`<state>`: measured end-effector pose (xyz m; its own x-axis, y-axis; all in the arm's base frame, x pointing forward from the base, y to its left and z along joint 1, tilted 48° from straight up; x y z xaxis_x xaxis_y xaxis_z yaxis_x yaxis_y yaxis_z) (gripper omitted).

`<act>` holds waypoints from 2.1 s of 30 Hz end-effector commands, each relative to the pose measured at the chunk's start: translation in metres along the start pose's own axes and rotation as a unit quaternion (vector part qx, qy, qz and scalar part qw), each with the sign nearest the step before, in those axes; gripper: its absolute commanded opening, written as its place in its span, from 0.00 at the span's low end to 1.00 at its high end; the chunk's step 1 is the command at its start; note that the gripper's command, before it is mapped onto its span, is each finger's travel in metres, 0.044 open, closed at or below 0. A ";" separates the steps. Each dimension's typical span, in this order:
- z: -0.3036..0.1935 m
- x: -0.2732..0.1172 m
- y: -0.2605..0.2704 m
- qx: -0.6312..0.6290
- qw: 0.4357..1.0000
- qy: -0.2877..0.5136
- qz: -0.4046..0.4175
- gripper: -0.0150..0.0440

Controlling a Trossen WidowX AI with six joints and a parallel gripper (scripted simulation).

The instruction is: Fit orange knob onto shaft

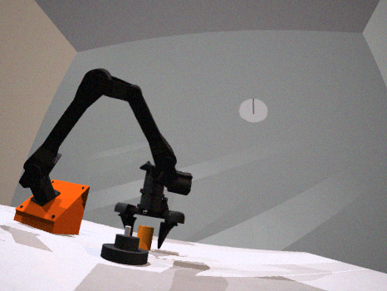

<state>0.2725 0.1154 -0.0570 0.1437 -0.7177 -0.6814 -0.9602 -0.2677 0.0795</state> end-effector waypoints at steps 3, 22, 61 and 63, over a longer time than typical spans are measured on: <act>0.000 0.001 0.000 -0.002 1.000 0.002 -0.002 0.73; 0.002 -0.014 -0.003 -0.003 1.000 0.000 -0.003 0.25; 0.005 -0.135 -0.010 -0.003 1.000 -0.001 -0.002 0.25; 0.005 -0.139 -0.010 -0.003 1.000 -0.001 -0.002 0.25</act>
<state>0.2633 0.2120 0.0261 0.1451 -0.7183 -0.6805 -0.9580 -0.2741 0.0850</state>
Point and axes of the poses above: the point midway between the two fingers, 35 mm back from their tips, its own x axis out along the fingers, its own y axis across the jaws, z = x × y, the point moved 4 cm from there along -x, back along the fingers, and after that the axes turned 12 degrees about -x, right-handed, at the moved point
